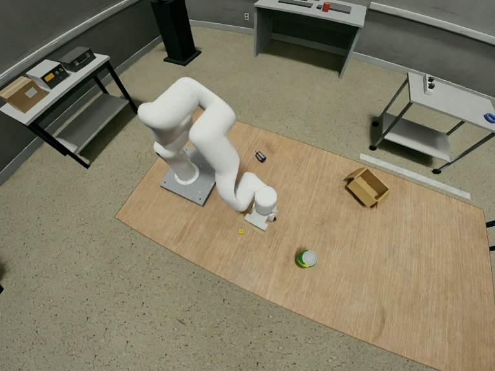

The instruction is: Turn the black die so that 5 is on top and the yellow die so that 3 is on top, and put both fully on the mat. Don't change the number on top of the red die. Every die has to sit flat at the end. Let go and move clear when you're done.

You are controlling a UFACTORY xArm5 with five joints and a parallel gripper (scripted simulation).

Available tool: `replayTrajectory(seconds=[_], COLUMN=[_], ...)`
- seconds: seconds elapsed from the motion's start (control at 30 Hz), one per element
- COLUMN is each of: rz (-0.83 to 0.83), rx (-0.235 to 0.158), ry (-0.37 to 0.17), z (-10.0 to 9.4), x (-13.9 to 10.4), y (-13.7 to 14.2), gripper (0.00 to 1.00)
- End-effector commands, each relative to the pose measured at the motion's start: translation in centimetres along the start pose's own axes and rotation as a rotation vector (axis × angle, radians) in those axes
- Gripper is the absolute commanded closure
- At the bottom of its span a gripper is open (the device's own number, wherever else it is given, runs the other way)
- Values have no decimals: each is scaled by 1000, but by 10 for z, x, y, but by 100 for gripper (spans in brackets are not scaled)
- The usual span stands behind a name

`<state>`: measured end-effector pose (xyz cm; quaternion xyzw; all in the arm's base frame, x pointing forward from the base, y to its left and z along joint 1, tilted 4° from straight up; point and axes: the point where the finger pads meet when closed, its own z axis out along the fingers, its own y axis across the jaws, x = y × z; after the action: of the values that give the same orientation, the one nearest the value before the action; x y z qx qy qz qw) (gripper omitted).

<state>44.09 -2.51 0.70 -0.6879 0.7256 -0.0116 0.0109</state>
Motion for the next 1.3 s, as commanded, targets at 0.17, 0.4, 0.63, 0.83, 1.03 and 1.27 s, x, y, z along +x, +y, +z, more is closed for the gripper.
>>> replayTrajectory(seconds=[0.17, 0.4, 0.63, 0.83, 1.03, 1.27], rz=[0, 0, 0, 0, 0, 0], rx=[4, 4, 4, 4, 4, 4], ry=[0, 0, 0, 0, 0, 0], z=[0, 2, 3, 3, 3, 3], x=[0, 0, 0, 0, 0, 0], y=[-1, -1, -1, -1, -1, -1], gripper=[85, 85, 85, 85, 85, 85])
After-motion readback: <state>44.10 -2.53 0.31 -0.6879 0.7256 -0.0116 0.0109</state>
